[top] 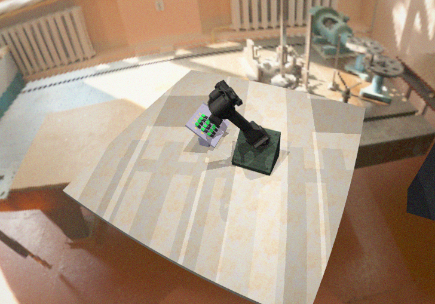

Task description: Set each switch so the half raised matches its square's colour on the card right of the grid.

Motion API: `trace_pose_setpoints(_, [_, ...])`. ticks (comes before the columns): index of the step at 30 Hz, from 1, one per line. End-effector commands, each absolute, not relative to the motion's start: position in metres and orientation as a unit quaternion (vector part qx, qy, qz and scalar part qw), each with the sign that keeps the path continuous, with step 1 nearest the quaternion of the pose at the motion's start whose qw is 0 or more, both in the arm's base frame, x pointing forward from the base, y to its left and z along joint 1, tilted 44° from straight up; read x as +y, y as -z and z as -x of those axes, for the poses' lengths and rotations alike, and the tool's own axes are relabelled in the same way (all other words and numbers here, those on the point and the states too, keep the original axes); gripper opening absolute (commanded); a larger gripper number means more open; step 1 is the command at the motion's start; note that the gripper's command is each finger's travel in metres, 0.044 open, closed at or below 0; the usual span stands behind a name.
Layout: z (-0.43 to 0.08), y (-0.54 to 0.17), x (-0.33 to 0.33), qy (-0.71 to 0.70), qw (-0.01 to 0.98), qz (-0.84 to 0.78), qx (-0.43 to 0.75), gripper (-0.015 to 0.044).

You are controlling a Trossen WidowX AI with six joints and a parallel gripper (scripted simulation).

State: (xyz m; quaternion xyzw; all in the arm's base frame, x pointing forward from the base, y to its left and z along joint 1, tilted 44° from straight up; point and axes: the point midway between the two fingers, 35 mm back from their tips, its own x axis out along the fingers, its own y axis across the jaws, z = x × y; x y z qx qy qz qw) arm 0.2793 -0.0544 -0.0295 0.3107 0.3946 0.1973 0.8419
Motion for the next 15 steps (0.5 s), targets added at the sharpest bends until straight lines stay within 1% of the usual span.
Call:
trace_pose_setpoints(1, [-0.2783, 0.0347, -0.0499, -0.196, 0.837, -0.318, 0.4, 0.0])
trace_pose_setpoints(15, [-0.2862, 0.0423, -0.0418, -0.196, 0.837, -0.318, 0.4, 0.0])
